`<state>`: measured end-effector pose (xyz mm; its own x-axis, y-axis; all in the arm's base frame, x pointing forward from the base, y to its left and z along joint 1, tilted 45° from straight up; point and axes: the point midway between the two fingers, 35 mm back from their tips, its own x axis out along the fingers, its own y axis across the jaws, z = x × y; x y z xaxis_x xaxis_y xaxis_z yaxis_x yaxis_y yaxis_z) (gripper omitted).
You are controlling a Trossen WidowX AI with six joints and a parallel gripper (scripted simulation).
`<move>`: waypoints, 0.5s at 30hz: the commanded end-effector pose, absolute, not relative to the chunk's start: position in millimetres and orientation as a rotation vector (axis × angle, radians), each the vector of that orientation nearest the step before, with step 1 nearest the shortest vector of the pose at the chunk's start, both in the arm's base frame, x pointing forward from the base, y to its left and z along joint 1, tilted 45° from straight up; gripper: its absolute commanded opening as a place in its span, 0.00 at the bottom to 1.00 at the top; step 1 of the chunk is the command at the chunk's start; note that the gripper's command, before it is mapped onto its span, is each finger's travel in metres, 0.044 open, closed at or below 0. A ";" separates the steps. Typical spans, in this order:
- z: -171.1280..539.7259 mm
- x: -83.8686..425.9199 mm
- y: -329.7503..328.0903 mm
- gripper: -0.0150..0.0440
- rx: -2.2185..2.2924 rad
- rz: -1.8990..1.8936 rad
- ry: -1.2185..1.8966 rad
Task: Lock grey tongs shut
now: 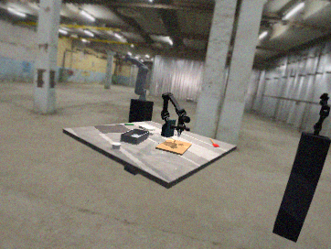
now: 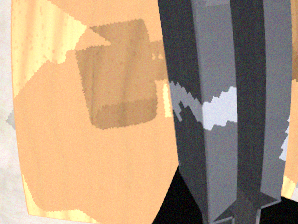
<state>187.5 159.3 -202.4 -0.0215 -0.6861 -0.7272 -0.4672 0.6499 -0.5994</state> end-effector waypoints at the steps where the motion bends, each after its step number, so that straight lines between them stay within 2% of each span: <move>1: -208.4 186.8 152.0 0.00 -0.967 -0.224 1.660; 15: -223.0 184.4 134.8 0.00 -0.968 -0.226 1.660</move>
